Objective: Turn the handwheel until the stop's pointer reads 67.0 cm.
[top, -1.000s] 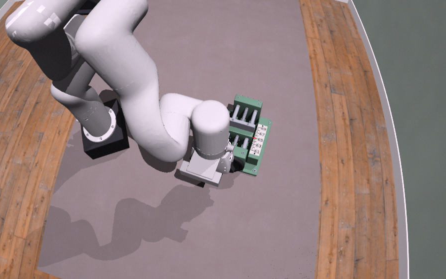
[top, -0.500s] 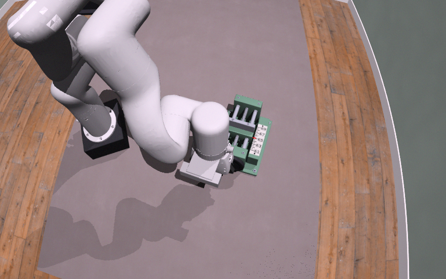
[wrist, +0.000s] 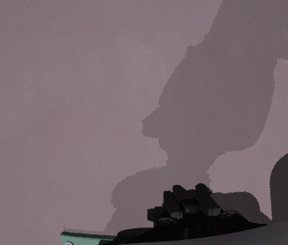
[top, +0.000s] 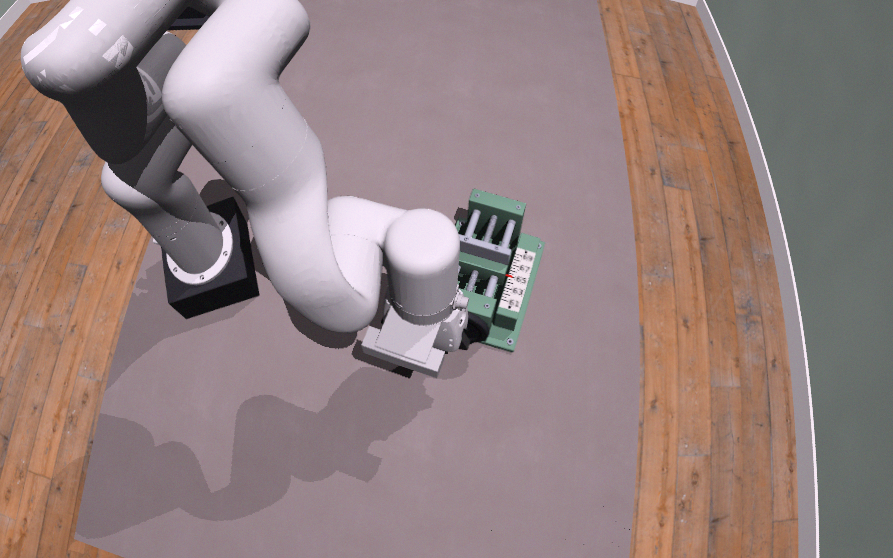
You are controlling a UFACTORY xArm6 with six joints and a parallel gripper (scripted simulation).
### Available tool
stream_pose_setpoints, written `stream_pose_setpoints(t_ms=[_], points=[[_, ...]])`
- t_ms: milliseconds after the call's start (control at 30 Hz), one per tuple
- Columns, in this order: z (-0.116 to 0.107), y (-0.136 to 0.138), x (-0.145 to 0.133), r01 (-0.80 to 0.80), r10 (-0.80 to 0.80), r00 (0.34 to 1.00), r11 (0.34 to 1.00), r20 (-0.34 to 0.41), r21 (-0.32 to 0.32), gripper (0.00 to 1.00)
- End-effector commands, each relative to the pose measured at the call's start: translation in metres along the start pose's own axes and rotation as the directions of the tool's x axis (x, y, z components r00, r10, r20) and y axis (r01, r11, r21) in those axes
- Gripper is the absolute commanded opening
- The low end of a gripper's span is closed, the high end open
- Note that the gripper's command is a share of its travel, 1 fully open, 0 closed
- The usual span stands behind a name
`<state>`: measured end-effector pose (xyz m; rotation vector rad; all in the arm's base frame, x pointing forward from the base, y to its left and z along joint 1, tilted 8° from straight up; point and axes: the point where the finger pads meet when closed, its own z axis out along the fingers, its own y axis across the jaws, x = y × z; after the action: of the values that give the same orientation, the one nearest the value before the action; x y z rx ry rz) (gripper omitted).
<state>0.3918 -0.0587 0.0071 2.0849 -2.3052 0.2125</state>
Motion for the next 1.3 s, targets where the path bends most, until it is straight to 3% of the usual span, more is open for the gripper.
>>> stream_pose_setpoints(t_ms=[0, 1267], points=[[0.001, 0.0, 0.0, 0.0, 0.0, 1.0, 1.0, 0.0, 0.001, 0.06], [0.024, -0.029, 0.0, 0.0, 0.0, 1.0, 1.0, 0.0, 0.001, 0.06]])
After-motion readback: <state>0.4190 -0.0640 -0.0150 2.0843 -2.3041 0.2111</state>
